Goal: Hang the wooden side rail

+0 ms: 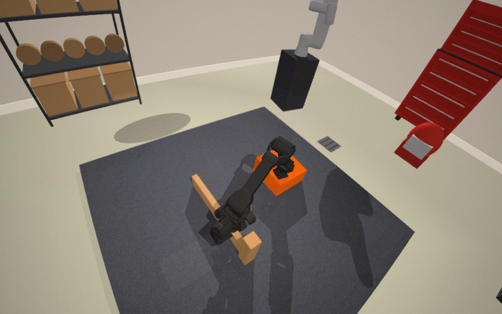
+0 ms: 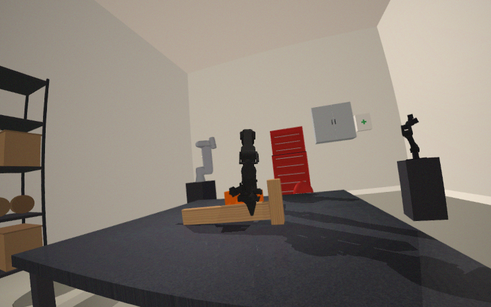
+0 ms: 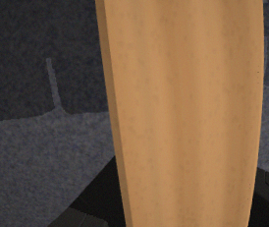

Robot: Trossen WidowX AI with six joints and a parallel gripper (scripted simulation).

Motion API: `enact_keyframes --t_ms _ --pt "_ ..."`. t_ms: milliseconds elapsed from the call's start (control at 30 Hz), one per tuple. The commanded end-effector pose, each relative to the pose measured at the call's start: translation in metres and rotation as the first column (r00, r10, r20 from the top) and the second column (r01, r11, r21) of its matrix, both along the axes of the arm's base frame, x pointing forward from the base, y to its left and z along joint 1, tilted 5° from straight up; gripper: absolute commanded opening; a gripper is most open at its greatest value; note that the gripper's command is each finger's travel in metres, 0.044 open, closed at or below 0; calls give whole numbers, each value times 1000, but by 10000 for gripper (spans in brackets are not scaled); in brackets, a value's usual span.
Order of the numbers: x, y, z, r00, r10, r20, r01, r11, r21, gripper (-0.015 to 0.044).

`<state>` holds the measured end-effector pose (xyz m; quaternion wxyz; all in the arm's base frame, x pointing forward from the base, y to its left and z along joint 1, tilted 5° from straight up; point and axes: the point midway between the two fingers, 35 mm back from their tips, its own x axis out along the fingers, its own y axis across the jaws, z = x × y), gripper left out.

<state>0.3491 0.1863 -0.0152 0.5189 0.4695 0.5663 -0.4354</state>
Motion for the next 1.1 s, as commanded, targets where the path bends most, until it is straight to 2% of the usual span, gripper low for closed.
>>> enact_keyframes --t_ms 0,33,433,600,700,867,1067 --pt "2 1 -1 1000 6 8 -6 1000 7 0" --pt "2 1 -1 1000 6 8 -6 1000 7 0" --pt "0 0 0 1000 0 0 0 1000 0 315" --pt "1 -2 24 1000 4 5 -4 1000 4 440" --pt "1 -3 40 1000 6 8 -6 1000 6 440" --pt "1 -5 40 1000 6 8 -6 1000 6 440" --pt "6 -33 37 1000 6 9 -6 1000 4 440"
